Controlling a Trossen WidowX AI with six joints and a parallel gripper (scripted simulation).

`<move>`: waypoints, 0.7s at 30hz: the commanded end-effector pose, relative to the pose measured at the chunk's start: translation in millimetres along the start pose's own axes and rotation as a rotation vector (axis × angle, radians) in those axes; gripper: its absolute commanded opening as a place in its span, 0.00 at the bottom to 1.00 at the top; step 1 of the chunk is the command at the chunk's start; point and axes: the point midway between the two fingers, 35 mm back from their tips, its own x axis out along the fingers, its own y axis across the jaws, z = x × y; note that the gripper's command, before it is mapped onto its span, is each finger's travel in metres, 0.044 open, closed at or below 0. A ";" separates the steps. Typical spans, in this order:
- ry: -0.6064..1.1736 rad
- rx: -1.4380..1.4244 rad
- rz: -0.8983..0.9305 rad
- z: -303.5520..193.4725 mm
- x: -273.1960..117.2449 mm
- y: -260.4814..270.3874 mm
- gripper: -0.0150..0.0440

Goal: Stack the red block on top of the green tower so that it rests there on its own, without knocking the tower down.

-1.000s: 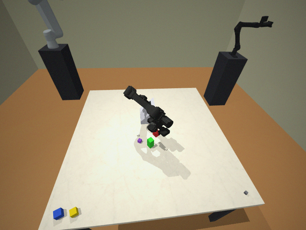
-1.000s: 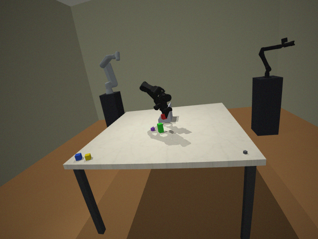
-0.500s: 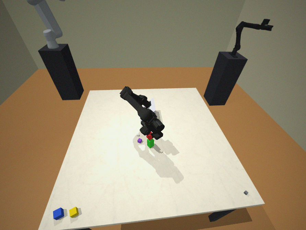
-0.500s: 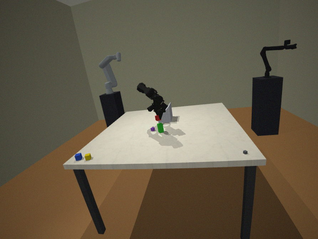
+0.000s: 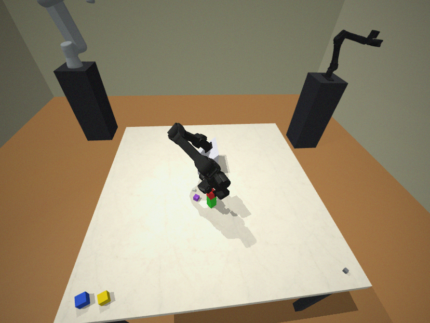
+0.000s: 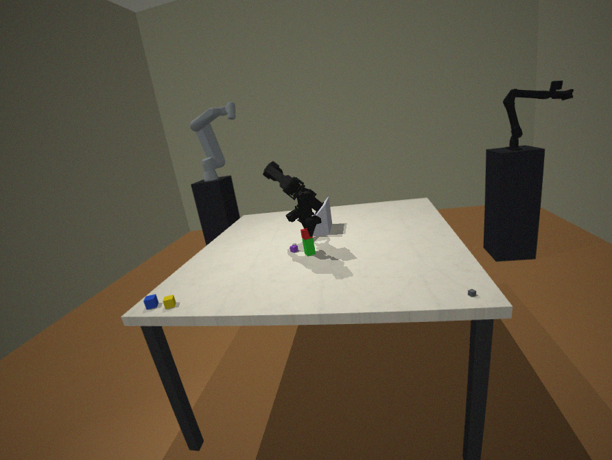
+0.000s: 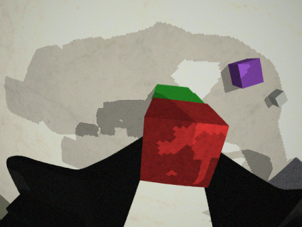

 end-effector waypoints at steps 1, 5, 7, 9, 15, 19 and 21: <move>-0.005 -0.010 -0.001 -1.7 2.7 0.1 0.25; -0.005 -0.010 -0.001 -1.7 3.1 0.1 0.25; -0.005 -0.010 -0.001 -1.7 3.1 0.1 0.25; -0.005 -0.010 -0.001 -1.7 3.1 0.1 0.25; -0.005 -0.010 -0.001 -1.7 3.7 0.1 0.25; -0.005 -0.010 -0.001 -1.7 4.2 0.1 0.25; -0.005 -0.010 -0.001 -1.7 4.3 0.1 0.25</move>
